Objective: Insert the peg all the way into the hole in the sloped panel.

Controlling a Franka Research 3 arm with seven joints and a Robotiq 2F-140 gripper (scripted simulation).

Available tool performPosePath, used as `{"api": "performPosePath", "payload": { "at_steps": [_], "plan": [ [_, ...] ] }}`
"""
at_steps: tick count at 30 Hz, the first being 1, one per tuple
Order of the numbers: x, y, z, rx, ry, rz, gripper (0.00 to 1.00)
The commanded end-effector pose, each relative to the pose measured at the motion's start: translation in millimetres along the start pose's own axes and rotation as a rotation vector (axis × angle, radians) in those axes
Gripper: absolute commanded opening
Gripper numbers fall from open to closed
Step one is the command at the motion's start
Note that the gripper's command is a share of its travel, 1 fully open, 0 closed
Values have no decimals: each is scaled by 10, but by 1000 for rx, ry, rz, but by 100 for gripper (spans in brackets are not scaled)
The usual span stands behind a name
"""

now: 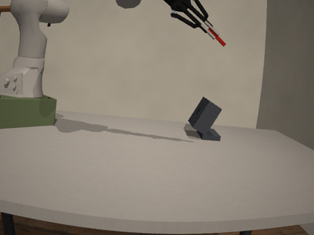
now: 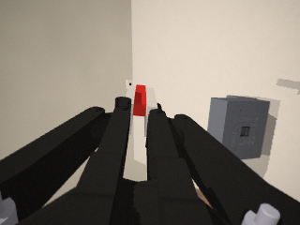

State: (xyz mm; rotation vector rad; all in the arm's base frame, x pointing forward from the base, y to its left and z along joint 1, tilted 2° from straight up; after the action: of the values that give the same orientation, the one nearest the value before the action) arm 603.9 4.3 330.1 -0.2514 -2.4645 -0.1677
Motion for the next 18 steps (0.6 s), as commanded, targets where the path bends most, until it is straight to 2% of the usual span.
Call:
{"api": "performPosePath", "payload": {
  "at_steps": [1,15,18],
  "plan": [
    [36,44,-60,18,-31,-3,0],
    [171,222,-178,129,-121,1,0],
    [180,235,-184,137,-127,2,0]
  ]
}}
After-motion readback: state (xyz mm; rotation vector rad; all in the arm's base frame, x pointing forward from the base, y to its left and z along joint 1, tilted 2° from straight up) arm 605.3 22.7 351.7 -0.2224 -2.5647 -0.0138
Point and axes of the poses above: the point where the finger pads meet when closed, its own x axis back along the fingers, its own z axis across the jaws, y = z × x, the point moved 3 cm from there along x, back along the fingers, and after that the axes turned 6 degrees about -x, right-handed, at the moved point
